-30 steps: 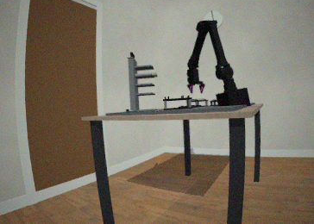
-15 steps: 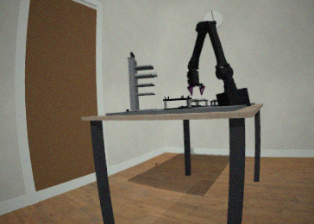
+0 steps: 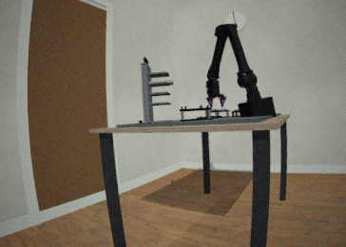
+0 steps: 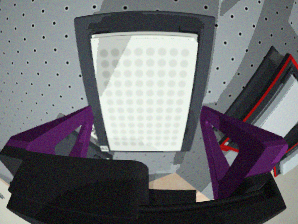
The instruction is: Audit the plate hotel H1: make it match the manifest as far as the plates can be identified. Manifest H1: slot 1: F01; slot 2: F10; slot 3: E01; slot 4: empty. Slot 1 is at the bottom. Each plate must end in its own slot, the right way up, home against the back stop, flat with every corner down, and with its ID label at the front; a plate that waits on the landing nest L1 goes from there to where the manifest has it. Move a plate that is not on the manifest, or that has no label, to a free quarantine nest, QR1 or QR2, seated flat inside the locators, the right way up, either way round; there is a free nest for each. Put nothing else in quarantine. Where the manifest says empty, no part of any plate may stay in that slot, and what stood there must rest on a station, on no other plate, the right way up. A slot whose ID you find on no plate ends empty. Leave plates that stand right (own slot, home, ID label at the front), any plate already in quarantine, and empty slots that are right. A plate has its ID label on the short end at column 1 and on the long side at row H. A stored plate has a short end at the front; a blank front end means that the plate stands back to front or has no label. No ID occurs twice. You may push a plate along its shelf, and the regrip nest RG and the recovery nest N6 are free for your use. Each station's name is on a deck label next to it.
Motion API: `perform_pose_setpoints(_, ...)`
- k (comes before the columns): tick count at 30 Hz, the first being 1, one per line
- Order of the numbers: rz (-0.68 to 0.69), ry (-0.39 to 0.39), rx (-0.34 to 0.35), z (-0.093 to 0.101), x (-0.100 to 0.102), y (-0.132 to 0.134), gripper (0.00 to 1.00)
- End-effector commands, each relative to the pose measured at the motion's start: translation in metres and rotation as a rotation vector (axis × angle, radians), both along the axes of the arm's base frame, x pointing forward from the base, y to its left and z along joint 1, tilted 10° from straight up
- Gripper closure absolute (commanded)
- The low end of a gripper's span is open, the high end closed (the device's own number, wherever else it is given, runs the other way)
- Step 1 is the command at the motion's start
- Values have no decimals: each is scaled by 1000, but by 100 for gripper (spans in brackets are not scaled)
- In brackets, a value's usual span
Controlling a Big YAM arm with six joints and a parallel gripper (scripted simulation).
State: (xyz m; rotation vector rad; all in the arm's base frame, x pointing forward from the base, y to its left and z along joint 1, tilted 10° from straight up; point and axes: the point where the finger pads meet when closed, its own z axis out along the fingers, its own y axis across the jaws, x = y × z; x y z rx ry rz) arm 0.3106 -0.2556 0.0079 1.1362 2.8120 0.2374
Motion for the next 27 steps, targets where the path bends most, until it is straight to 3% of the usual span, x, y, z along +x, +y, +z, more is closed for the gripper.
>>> perform_pose_setpoints(1, 3, -2, -6, -7, 6, 3, 0)
perform_pose_setpoints(10, 3, -2, -5, -19, 8, 5, 0)
perform_pose_setpoints(13, 3, -14, -17, -14, 10, 4, 0)
perform_pose_setpoints(18, 3, -2, -5, -26, 9, 6, 0)
perform_pose_setpoints(19, 1, -25, -25, -13, 14, -6, 0)
perform_pose_setpoints(23, 1, -25, -25, -13, 14, -6, 0)
perform_pose_setpoints(24, 1, -25, -25, -13, 14, -6, 14)
perform_pose_setpoints(27, 1, -25, -25, -13, 14, -6, 14)
